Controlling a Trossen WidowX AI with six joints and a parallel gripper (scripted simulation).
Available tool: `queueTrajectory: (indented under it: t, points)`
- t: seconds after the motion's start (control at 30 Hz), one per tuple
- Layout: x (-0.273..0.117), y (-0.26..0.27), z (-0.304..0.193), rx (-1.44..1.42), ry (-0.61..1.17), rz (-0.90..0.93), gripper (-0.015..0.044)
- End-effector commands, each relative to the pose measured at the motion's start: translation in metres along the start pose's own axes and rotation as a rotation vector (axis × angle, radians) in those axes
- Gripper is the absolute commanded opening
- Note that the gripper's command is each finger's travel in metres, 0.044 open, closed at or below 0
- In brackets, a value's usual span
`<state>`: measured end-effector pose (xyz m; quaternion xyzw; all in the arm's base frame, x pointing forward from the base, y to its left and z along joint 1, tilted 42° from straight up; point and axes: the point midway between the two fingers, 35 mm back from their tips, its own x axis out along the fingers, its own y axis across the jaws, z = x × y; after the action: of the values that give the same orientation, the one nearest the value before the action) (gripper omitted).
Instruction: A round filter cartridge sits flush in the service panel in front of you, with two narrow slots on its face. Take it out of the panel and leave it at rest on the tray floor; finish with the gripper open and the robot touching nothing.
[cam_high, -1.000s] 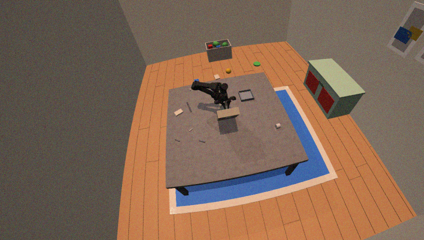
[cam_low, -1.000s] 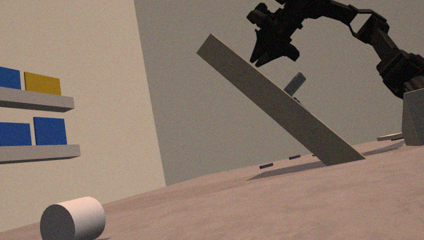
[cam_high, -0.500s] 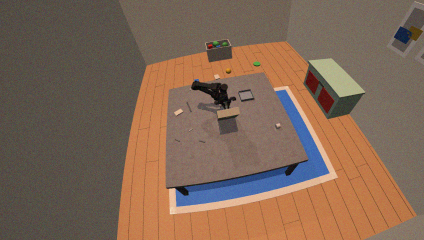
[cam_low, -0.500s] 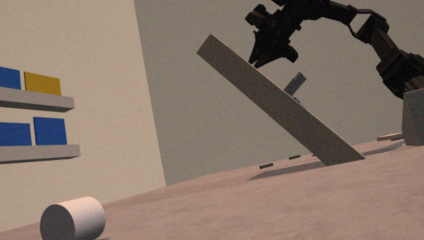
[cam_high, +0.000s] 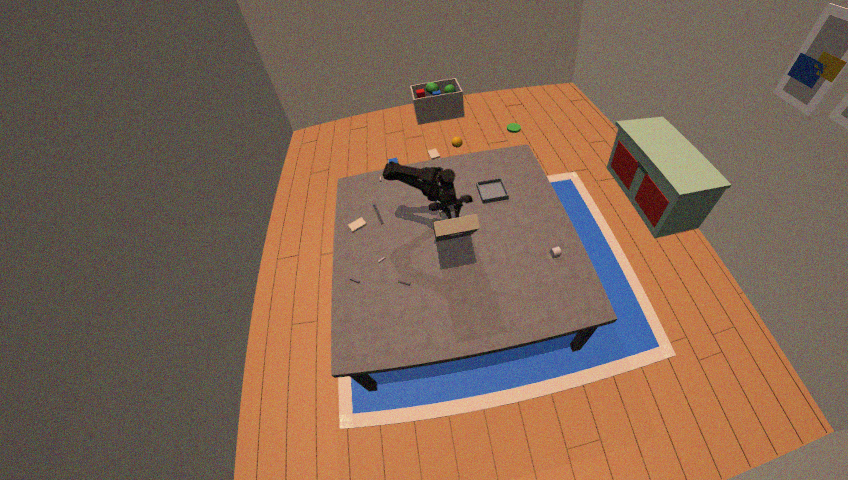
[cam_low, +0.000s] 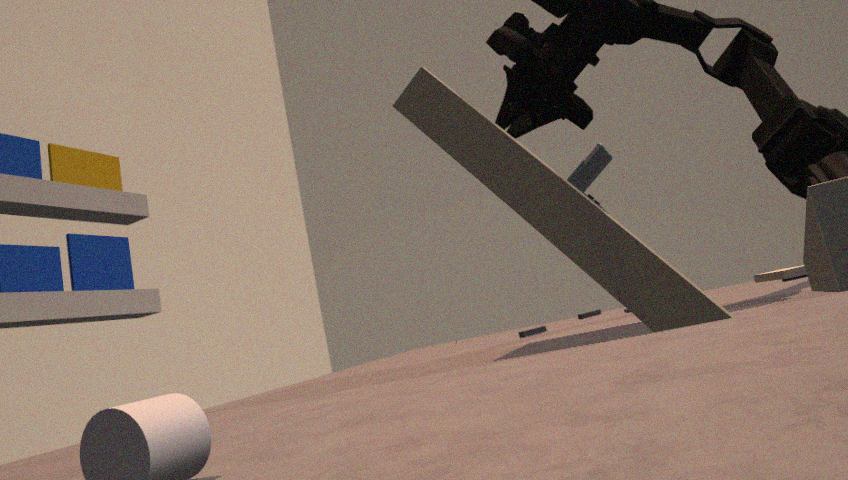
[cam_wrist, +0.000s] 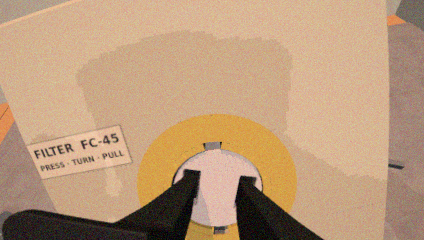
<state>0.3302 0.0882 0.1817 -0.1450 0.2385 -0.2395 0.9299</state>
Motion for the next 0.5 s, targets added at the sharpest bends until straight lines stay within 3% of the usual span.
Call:
queueTrajectory:
  t: [0.0, 0.47]
  points:
    - [0.0028, 0.0005, -0.0002, -0.002, 0.002, 0.004, 0.0108]
    - [0.0072, 0.0005, -0.0002, -0.002, 0.002, 0.004, 0.0108]
